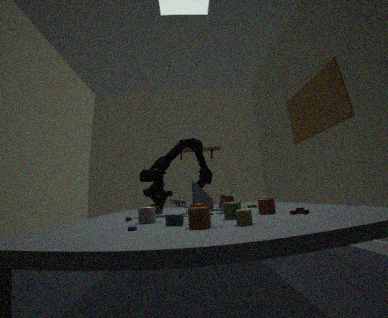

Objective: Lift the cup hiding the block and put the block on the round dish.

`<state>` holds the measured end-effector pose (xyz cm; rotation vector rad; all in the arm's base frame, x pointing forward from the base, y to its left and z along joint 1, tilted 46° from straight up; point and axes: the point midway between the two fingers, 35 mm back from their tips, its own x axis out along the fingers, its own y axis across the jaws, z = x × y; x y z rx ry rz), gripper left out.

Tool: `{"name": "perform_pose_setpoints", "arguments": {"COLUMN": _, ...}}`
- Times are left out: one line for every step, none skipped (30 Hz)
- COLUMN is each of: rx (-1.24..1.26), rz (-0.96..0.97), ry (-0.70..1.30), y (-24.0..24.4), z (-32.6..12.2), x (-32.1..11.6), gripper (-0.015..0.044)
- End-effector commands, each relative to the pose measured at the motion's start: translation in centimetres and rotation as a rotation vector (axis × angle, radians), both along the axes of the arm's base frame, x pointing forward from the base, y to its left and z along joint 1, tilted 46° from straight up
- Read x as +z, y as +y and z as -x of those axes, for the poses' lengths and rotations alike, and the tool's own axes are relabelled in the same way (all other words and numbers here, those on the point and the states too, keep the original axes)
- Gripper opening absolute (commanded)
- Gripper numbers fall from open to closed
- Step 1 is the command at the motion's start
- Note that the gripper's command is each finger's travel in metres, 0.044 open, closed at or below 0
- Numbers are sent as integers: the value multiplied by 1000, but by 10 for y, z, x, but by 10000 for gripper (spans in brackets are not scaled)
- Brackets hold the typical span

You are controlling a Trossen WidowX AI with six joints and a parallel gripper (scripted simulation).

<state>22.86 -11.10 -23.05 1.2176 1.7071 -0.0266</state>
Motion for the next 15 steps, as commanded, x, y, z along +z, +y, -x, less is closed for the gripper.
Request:
{"name": "perform_pose_setpoints", "arguments": {"rx": -13, "rz": -3, "ry": 0, "y": 3, "z": 1, "x": -3, "gripper": 0}}
{"name": "perform_pose_setpoints", "arguments": {"rx": -13, "rz": -3, "ry": 0, "y": 4, "z": 1, "x": -4, "gripper": 0}}
{"name": "perform_pose_setpoints", "arguments": {"rx": -13, "rz": -3, "ry": 0, "y": 4, "z": 1, "x": -4, "gripper": 0}}
{"name": "perform_pose_setpoints", "arguments": {"rx": -13, "rz": -4, "ry": 0, "y": 5, "z": 1, "x": -5, "gripper": 0}}
{"name": "perform_pose_setpoints", "arguments": {"rx": -13, "rz": -4, "ry": 0, "y": 6, "z": 1, "x": -6, "gripper": 0}}
{"name": "perform_pose_setpoints", "arguments": {"rx": -13, "rz": -4, "ry": 0, "y": 7, "z": 1, "x": -7, "gripper": 0}}
{"name": "perform_pose_setpoints", "arguments": {"rx": -13, "rz": -4, "ry": 0, "y": 8, "z": 1, "x": -8, "gripper": 0}}
{"name": "perform_pose_setpoints", "arguments": {"rx": -13, "rz": -4, "ry": 0, "y": 9, "z": 1, "x": -9, "gripper": 0}}
{"name": "perform_pose_setpoints", "arguments": {"rx": -13, "rz": -4, "ry": 0, "y": 10, "z": 1, "x": -10, "gripper": 0}}
{"name": "perform_pose_setpoints", "arguments": {"rx": -13, "rz": -4, "ry": 0, "y": 12, "z": 1, "x": -11, "gripper": 0}}
{"name": "perform_pose_setpoints", "arguments": {"rx": -13, "rz": -4, "ry": 0, "y": 13, "z": 1, "x": -13, "gripper": 0}}
{"name": "perform_pose_setpoints", "arguments": {"rx": -13, "rz": -4, "ry": 0, "y": 14, "z": 1, "x": -14, "gripper": 0}}
{"name": "perform_pose_setpoints", "arguments": {"rx": -13, "rz": -4, "ry": 0, "y": 15, "z": 1, "x": -15, "gripper": 0}}
{"name": "perform_pose_setpoints", "arguments": {"rx": -13, "rz": -5, "ry": 0, "y": 16, "z": 1, "x": -16, "gripper": 0}}
{"name": "perform_pose_setpoints", "arguments": {"rx": -13, "rz": -5, "ry": 0, "y": 17, "z": 1, "x": -17, "gripper": 0}}
